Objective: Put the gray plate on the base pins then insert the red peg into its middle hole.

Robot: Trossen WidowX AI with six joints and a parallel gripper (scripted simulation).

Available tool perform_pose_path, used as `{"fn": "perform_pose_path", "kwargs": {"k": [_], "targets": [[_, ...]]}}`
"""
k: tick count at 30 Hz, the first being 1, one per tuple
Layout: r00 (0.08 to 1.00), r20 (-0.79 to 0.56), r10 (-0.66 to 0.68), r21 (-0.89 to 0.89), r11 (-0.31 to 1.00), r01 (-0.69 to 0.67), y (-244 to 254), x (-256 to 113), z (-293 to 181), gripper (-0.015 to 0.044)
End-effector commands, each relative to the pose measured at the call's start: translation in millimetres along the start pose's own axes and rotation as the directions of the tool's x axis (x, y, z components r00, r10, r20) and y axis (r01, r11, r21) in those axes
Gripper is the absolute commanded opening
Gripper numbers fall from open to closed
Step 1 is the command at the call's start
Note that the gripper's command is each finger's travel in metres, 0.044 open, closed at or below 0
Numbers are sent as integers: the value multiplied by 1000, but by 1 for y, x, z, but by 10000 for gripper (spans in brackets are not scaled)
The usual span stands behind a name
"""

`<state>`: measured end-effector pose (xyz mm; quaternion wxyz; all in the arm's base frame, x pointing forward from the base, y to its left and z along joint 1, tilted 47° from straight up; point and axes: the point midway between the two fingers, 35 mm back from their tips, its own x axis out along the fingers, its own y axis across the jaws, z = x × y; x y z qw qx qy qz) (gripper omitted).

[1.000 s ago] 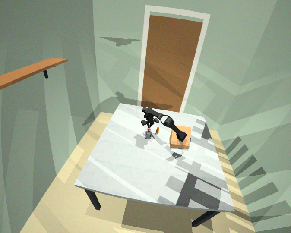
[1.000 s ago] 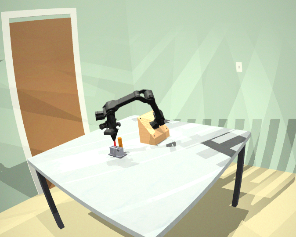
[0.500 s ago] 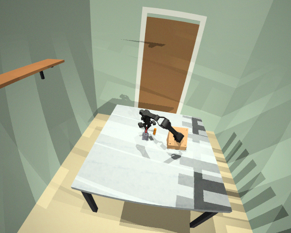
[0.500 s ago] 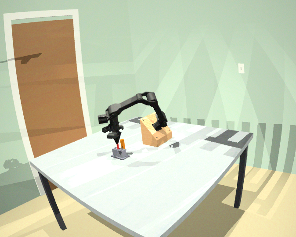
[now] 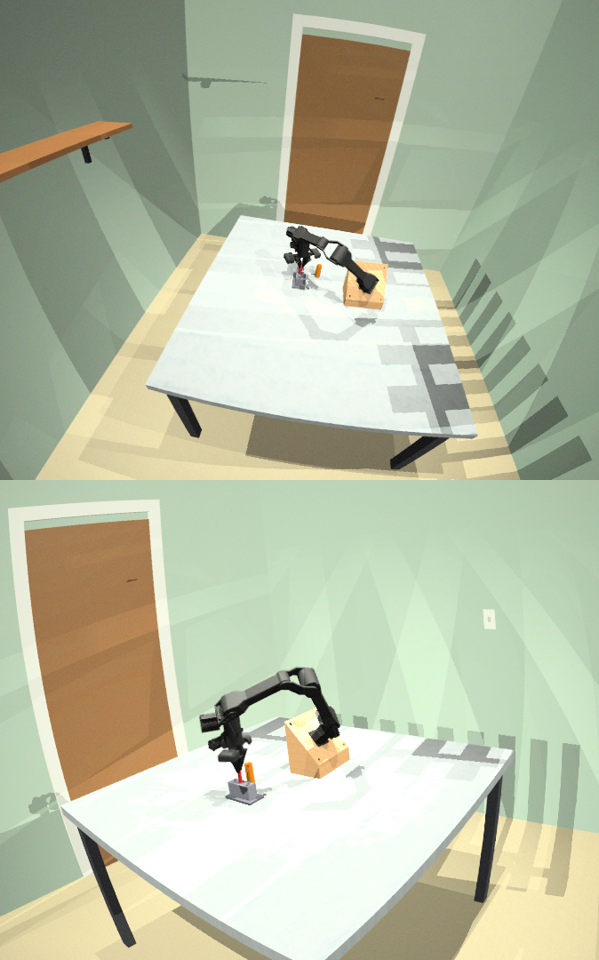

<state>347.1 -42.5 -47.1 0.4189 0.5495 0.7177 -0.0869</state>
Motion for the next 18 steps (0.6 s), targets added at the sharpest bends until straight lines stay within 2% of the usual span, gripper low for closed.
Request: {"fn": "perform_pose_path", "kwargs": {"k": [1, 10, 16, 18], "targets": [[1000, -1, 2, 4, 1000, -2, 0, 1, -1, 0], [1000, 0, 0, 0, 1000, 0, 0, 0, 0, 0], [1000, 0, 0, 0, 1000, 0, 0, 0, 0, 150], [1000, 0, 0, 0, 1000, 0, 0, 0, 0, 150]]}}
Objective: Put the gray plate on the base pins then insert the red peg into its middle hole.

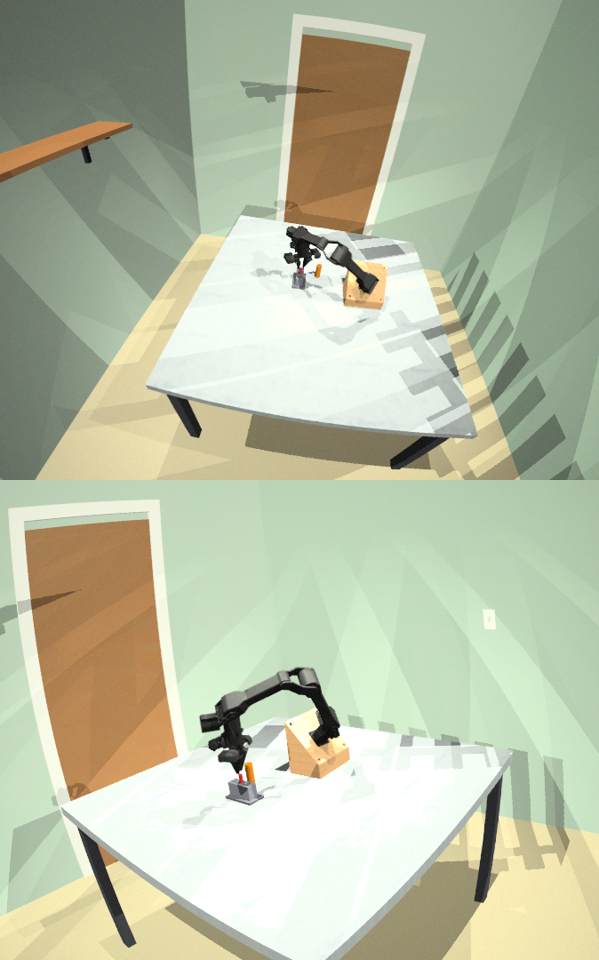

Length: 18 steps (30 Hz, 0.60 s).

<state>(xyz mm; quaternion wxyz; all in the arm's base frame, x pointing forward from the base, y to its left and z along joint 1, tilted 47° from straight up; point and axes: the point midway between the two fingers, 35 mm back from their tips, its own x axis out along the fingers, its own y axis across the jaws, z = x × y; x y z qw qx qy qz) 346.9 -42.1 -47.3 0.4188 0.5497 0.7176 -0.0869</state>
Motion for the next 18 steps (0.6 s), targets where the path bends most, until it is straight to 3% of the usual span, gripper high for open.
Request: {"fn": "perform_pose_path", "kwargs": {"k": [1, 18], "targets": [[1000, 0, 0, 0, 1000, 0, 0, 0, 0, 150], [1000, -5, 6, 10, 1000, -6, -2, -7, 0, 150]]}}
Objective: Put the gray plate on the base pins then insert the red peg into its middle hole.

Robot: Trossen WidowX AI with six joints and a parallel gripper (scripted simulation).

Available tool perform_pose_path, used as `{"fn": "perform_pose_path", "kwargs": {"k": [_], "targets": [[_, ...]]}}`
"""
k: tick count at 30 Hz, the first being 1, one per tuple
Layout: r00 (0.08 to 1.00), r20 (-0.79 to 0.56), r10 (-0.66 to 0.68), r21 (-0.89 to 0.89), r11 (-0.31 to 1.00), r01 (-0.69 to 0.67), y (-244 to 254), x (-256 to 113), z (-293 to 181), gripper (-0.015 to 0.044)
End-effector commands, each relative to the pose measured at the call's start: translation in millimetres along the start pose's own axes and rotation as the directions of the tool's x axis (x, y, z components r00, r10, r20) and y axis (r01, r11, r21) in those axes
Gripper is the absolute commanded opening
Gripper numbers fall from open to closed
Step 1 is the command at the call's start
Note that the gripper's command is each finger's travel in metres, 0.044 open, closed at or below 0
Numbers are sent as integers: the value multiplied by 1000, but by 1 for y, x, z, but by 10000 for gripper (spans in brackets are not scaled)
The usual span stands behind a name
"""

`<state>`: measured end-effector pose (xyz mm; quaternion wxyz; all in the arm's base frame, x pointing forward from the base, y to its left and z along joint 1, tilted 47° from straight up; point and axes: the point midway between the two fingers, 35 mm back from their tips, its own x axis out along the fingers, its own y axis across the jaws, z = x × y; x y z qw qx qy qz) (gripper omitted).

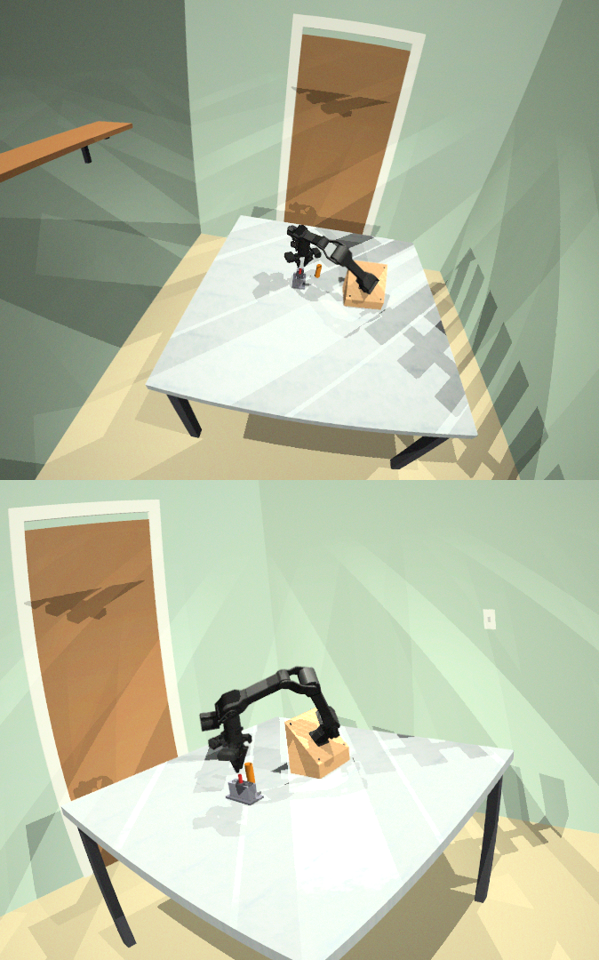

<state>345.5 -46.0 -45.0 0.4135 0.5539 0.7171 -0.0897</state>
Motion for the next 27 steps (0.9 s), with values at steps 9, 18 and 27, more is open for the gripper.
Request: {"fn": "perform_pose_path", "kwargs": {"k": [9, 18, 27], "targets": [[1000, 0, 2, -3, 1000, -2, -1, -8, 0, 150], [1000, 0, 2, -3, 1000, -2, -1, -14, -2, 150], [1000, 0, 2, -3, 1000, -2, -1, -20, -3, 150]]}}
